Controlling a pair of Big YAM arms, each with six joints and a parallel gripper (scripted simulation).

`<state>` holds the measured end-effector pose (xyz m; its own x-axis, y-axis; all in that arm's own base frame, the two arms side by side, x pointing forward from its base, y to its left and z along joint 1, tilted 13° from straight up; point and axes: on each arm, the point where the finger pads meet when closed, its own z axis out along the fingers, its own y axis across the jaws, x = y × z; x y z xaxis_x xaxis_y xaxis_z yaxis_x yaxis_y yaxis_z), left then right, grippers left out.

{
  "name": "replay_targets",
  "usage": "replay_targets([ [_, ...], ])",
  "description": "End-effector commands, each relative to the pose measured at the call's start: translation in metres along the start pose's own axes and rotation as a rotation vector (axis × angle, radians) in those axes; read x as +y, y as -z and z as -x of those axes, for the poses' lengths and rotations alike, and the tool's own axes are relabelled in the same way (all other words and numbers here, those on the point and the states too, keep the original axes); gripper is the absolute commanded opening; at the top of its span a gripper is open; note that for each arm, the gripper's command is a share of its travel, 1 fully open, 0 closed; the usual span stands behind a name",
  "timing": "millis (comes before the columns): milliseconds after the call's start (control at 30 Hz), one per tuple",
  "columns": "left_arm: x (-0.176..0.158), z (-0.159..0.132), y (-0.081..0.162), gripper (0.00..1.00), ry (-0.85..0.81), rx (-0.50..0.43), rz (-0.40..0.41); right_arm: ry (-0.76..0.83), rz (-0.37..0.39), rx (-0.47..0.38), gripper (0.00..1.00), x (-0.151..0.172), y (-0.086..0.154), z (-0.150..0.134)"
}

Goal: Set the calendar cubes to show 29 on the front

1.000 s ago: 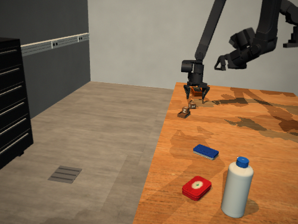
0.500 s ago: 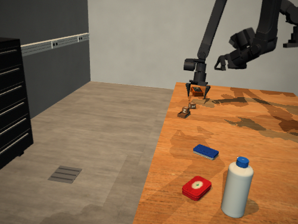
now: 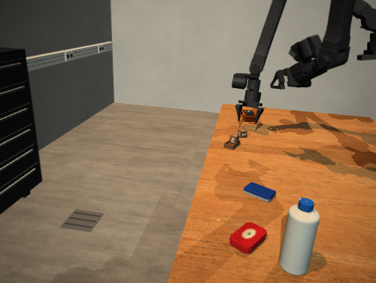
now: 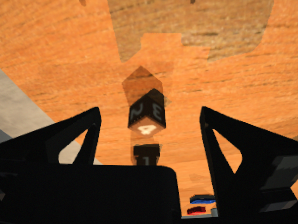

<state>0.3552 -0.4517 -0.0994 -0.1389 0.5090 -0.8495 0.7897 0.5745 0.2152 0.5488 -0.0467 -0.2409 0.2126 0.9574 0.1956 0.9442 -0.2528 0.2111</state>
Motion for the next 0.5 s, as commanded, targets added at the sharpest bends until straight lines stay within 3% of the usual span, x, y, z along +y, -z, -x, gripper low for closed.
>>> replay_targets([
  [0,0.001,0.013,-0.005,1.0,-0.006,-0.023,0.001,0.073,0.033,0.008,0.66,0.009,0.005,-0.006],
  [33,0.001,0.013,-0.005,1.0,-0.006,-0.023,0.001,0.119,0.04,0.011,0.55,0.008,0.004,-0.005],
  [133,0.001,0.013,-0.005,1.0,-0.006,-0.023,0.001,0.266,0.071,0.02,0.55,0.004,-0.01,-0.003],
  [267,0.001,0.013,-0.005,1.0,-0.006,-0.023,0.001,0.435,0.145,0.024,0.55,0.012,-0.014,0.002],
  [333,0.001,0.013,-0.005,1.0,-0.006,-0.023,0.001,0.435,0.145,0.024,0.55,0.012,-0.014,0.002],
  [467,0.001,0.013,-0.005,1.0,-0.006,-0.023,0.001,0.635,0.228,0.016,0.55,0.019,-0.017,0.001],
])
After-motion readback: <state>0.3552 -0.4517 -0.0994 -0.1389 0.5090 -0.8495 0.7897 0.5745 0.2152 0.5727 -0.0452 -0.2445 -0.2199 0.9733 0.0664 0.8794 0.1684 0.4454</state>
